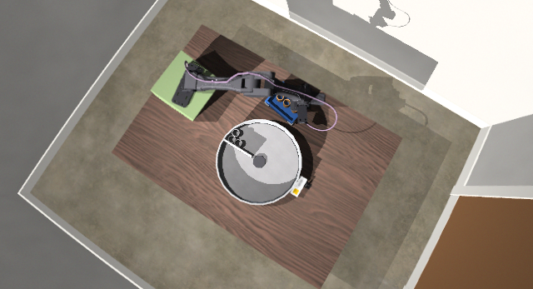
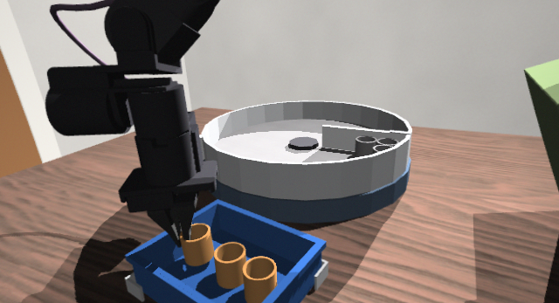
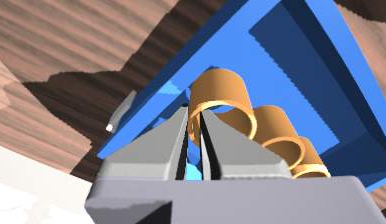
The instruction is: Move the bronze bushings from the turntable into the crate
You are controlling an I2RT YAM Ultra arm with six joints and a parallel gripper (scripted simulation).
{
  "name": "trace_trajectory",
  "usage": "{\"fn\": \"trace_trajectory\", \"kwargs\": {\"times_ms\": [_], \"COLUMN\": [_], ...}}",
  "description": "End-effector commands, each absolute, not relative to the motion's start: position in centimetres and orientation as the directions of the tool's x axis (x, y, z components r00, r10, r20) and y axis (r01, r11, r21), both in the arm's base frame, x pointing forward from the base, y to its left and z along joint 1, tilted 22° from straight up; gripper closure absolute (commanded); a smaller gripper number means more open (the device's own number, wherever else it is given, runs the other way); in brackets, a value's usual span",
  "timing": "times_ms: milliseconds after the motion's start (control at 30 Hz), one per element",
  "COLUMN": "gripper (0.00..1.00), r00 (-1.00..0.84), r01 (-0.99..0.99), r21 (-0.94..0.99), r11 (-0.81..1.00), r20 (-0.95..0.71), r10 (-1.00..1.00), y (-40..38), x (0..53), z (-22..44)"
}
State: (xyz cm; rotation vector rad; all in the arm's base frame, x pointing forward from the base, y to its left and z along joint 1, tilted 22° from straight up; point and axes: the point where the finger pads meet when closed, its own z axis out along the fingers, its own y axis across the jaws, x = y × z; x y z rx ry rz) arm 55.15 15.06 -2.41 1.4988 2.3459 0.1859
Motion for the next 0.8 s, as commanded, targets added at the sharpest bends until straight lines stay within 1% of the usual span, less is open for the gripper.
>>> {"fn": "trace_trajectory", "kwargs": {"times_ms": [0, 600, 633, 767], "gripper": [1.00, 1.00, 1.00, 1.00], "r00": [-0.370, -0.368, -0.374, -0.378], "r01": [0.834, 0.831, 0.840, 0.841], "r21": [0.346, 0.355, 0.328, 0.323], "r11": [0.430, 0.429, 0.432, 0.435], "r20": [-0.227, -0.228, -0.226, -0.225], "r10": [0.901, 0.902, 0.900, 0.898], "y": [15.1, 15.2, 14.9, 14.9], "x": [56.3, 56.5, 55.7, 55.3], "z": [0.4, 0.4, -0.8, -1.2]}}
